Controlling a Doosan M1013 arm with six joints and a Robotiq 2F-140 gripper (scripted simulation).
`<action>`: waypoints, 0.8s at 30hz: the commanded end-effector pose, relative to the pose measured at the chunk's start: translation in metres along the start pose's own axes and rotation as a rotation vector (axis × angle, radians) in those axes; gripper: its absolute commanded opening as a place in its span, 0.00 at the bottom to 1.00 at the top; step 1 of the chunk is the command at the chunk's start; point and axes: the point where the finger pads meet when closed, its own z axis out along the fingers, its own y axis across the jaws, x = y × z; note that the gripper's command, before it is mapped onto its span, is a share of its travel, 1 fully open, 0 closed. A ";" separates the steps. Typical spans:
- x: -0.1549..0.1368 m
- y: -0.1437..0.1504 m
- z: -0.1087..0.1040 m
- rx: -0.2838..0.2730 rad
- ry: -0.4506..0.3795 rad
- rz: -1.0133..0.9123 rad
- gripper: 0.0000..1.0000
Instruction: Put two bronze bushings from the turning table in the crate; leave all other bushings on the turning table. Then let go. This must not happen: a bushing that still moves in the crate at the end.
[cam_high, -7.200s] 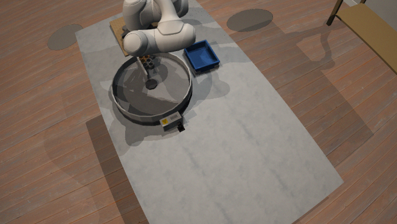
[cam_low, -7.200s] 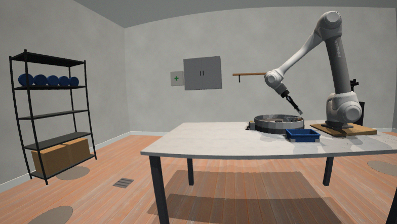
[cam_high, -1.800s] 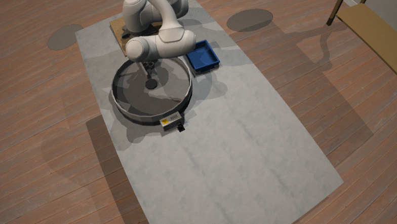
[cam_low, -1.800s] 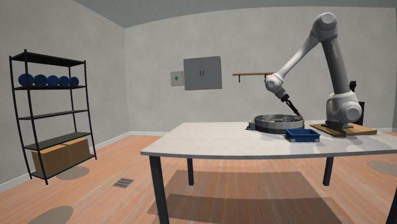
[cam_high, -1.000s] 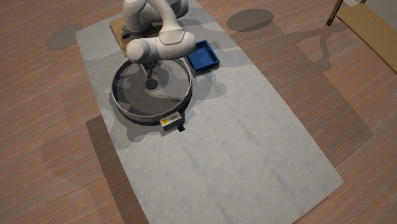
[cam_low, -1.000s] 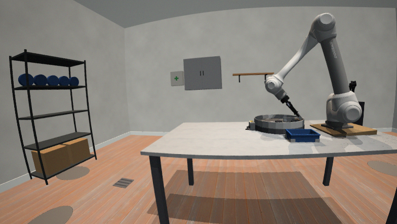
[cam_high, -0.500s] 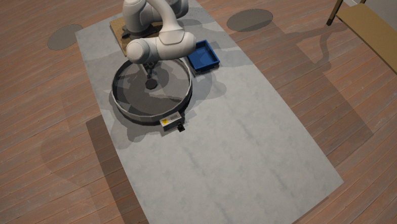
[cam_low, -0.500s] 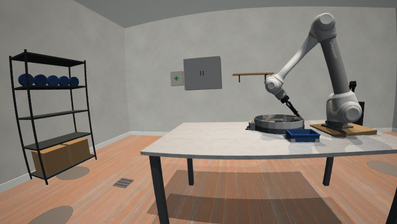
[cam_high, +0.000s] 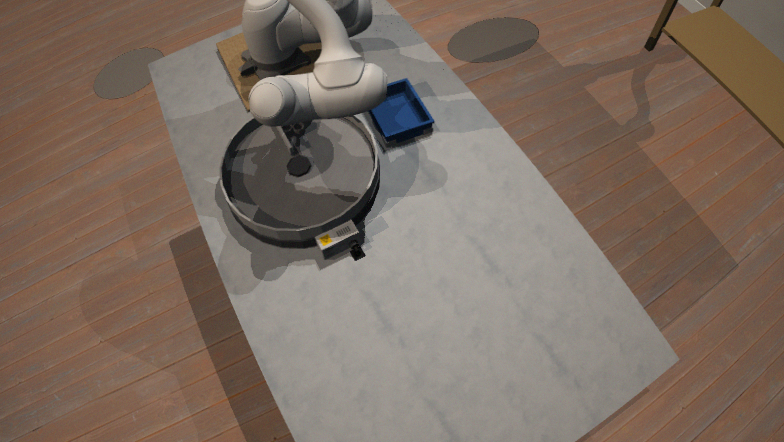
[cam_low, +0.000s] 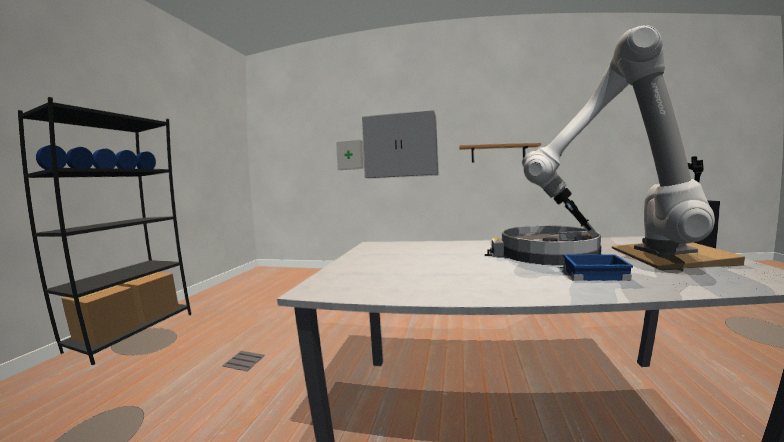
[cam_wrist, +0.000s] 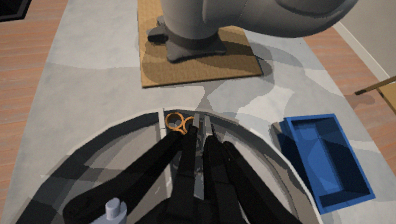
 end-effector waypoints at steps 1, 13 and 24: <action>0.000 0.000 0.000 0.000 0.000 0.000 0.06; 0.000 0.000 0.000 0.000 0.000 0.000 0.00; 0.000 0.000 0.000 0.000 0.000 0.000 0.00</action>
